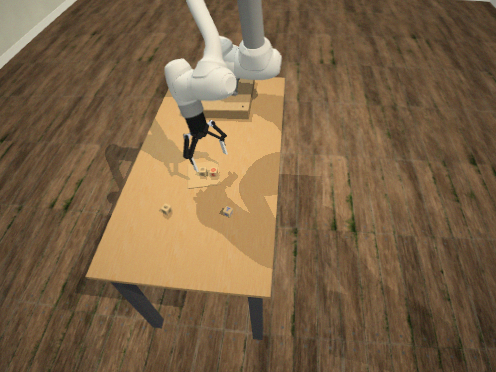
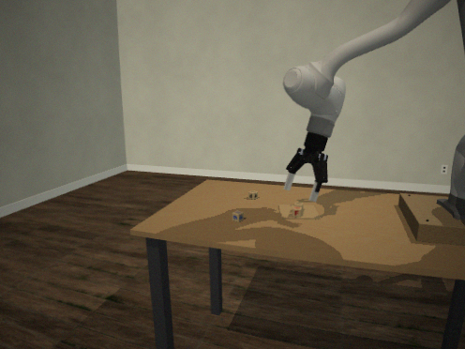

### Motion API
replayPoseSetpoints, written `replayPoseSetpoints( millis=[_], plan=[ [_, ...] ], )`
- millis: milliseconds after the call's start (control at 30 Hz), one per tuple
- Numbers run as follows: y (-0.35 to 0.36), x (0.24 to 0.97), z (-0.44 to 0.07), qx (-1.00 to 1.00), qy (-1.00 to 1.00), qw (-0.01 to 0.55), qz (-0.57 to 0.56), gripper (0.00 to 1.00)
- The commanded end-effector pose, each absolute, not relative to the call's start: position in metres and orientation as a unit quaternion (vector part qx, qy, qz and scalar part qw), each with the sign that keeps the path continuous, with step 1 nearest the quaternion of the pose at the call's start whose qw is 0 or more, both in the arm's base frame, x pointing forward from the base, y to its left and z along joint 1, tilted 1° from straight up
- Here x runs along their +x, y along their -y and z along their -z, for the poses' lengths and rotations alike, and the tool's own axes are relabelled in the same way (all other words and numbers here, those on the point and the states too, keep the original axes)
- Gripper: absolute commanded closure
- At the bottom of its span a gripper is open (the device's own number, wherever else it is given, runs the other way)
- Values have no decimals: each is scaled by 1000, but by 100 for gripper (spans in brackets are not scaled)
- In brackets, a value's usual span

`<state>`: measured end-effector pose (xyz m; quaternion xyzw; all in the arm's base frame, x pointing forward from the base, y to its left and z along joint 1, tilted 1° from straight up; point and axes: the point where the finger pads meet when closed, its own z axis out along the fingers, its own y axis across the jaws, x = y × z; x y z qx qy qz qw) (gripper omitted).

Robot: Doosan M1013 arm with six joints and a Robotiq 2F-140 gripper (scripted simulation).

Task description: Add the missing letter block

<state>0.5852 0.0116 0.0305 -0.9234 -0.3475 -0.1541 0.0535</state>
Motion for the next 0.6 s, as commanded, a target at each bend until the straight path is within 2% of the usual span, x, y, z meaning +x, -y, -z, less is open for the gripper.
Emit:
replayPoseSetpoints(
  millis=[0, 367, 567],
  plan=[
    [-12, 585, -31, -923, 347, 54, 154, 0],
    [35, 581, -32, -923, 347, 54, 155, 0],
    [35, 581, -32, -923, 347, 54, 155, 0]
  ],
)
